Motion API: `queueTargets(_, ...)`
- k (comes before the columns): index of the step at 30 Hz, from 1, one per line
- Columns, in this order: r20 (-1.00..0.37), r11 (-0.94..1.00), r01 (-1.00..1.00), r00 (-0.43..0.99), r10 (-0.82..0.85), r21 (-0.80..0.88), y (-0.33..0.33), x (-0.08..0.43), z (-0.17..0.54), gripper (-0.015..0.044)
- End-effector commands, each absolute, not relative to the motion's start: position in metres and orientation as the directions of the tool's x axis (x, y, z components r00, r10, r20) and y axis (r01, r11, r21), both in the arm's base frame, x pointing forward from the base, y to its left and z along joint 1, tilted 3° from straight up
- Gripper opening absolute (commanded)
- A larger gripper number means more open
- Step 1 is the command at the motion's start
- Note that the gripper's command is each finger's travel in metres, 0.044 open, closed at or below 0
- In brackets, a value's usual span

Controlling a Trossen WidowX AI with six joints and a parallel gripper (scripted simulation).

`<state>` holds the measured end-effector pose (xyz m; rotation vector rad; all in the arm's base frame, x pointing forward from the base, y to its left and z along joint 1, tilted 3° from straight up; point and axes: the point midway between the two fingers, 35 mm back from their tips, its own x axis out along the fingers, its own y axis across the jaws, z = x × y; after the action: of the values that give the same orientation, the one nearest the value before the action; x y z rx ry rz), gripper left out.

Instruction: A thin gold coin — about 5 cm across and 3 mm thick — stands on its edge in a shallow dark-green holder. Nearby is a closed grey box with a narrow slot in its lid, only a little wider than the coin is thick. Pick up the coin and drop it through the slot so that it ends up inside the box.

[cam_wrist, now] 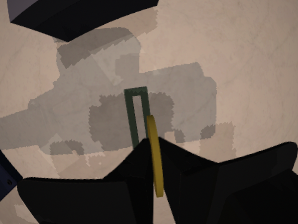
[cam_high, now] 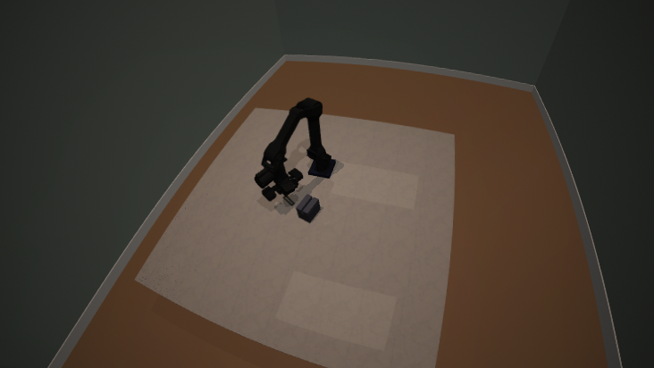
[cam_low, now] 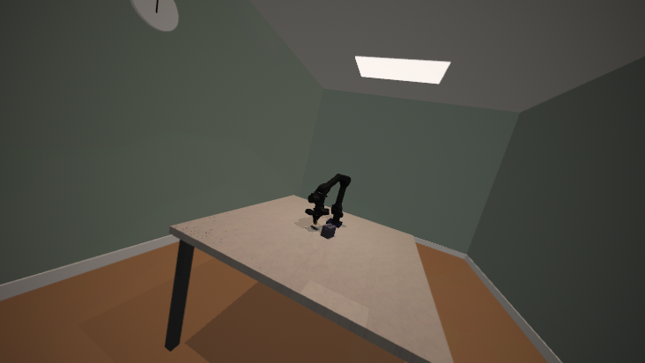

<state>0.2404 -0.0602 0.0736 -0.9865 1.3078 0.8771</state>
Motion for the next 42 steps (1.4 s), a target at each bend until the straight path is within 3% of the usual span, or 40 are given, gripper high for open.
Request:
queueTargets(1,-0.996,0.349,-0.933,0.082,-0.027,-0.086,-0.06,0.242,0.084,0.0)
queueTargets(24,-0.998,0.335,-0.94,0.064,-0.029,-0.07,-0.058,0.232,0.136,0.0)
queueTargets(42,-0.997,0.811,-0.582,0.064,-0.029,-0.061,-0.06,0.235,0.137,0.0)
